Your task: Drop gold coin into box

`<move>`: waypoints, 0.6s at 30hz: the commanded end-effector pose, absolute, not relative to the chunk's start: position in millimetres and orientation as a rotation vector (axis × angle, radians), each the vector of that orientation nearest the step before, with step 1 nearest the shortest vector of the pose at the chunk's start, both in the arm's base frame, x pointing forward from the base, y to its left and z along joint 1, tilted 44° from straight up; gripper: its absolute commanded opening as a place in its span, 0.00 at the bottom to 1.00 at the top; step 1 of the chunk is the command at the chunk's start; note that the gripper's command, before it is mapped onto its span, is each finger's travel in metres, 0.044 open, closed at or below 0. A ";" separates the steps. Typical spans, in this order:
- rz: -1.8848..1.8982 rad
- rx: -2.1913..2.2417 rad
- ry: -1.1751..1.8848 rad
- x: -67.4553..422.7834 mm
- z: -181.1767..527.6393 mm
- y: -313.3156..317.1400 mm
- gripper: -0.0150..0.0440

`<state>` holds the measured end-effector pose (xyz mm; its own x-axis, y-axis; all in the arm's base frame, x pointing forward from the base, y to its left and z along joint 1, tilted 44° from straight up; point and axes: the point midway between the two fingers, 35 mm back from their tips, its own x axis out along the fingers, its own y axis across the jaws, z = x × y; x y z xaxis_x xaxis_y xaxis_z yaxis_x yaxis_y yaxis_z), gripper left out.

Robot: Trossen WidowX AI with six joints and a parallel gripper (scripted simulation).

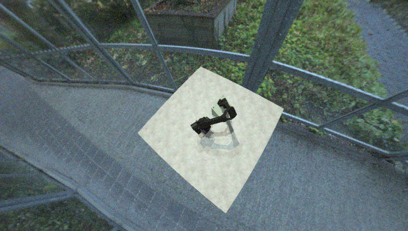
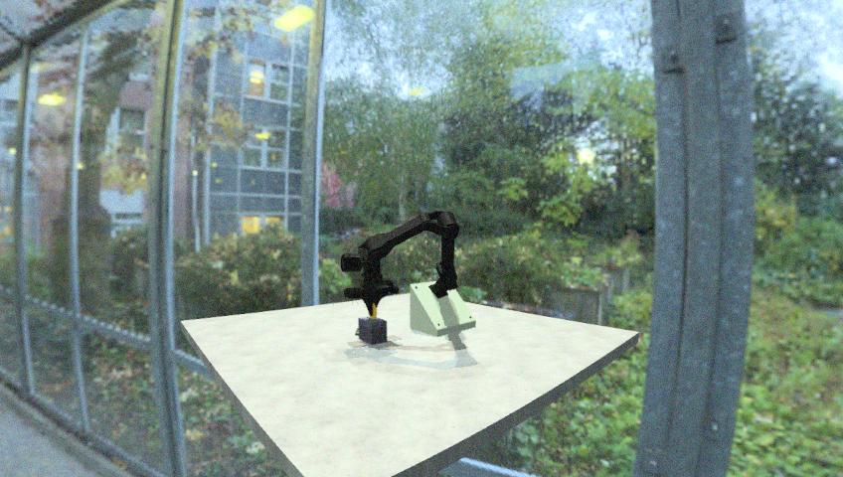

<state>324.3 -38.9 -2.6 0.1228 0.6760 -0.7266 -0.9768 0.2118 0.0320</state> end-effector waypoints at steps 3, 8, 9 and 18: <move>1.289 -0.526 0.704 324.3 -2.6 -38.9 0.39; 1.289 -0.526 0.704 324.3 -2.6 -38.9 0.53; 1.289 -0.526 0.704 324.3 -2.6 -38.9 0.53; 1.289 -0.526 0.704 323.2 3.6 -45.1 0.66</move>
